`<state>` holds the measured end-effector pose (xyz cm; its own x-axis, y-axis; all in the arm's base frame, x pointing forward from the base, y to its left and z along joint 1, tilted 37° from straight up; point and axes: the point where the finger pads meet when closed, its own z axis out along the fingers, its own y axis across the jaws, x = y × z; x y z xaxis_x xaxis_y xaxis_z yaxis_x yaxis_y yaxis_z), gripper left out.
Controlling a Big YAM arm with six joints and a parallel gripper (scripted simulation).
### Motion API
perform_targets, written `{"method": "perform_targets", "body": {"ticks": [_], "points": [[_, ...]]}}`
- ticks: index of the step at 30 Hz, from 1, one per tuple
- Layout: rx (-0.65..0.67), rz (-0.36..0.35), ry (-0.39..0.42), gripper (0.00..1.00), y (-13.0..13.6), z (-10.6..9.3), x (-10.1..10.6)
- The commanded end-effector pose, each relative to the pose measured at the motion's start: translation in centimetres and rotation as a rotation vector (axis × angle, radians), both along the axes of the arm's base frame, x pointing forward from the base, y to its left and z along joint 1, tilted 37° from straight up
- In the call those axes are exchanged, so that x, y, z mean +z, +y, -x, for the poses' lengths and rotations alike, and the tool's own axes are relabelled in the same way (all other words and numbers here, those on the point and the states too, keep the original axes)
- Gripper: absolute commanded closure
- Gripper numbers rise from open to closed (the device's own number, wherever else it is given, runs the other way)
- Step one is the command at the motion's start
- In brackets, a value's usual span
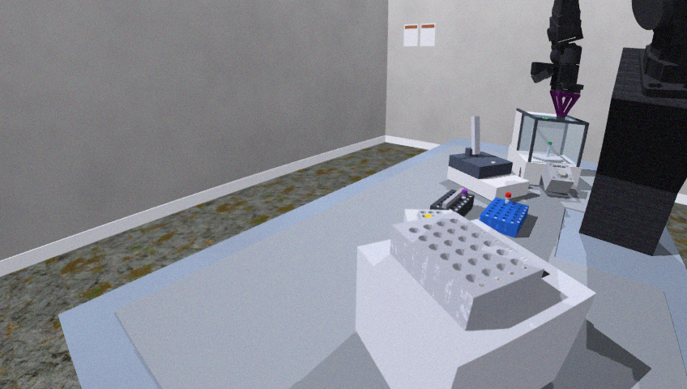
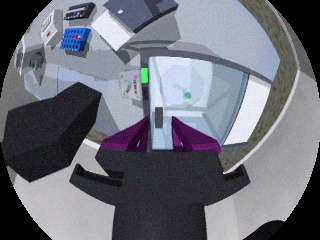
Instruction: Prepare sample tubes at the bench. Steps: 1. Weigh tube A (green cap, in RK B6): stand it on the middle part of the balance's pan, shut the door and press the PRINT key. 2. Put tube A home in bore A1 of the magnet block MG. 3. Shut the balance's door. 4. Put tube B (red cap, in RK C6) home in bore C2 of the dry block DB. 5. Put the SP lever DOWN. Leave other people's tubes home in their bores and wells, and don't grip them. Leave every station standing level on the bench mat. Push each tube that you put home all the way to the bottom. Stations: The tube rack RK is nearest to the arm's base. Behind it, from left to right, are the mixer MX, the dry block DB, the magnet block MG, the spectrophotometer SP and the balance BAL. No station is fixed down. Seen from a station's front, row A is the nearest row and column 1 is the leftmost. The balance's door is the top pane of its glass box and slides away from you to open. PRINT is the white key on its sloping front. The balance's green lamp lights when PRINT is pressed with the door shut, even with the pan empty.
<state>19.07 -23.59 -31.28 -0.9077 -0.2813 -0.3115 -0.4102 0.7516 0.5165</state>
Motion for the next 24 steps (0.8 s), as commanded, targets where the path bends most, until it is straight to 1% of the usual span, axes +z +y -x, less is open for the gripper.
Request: {"method": "perform_targets", "body": {"ticks": [1, 7, 8, 13, 14, 24], "points": [[-0.001, -0.003, 0.011, 0.7, 1.0, -0.3, -1.1], [0.0, -0.002, 0.011, 0.7, 1.1, -0.3, -1.2], [-0.006, 0.02, -0.005, 0.7, -0.5, -0.6, -0.7], [-0.006, 0.02, -0.005, 0.7, -0.5, -0.6, -0.7], [-0.006, 0.02, -0.005, 0.94, -0.5, -0.6, -0.7], [-0.006, 0.02, -0.005, 0.94, -0.5, -0.6, -0.7]]}}
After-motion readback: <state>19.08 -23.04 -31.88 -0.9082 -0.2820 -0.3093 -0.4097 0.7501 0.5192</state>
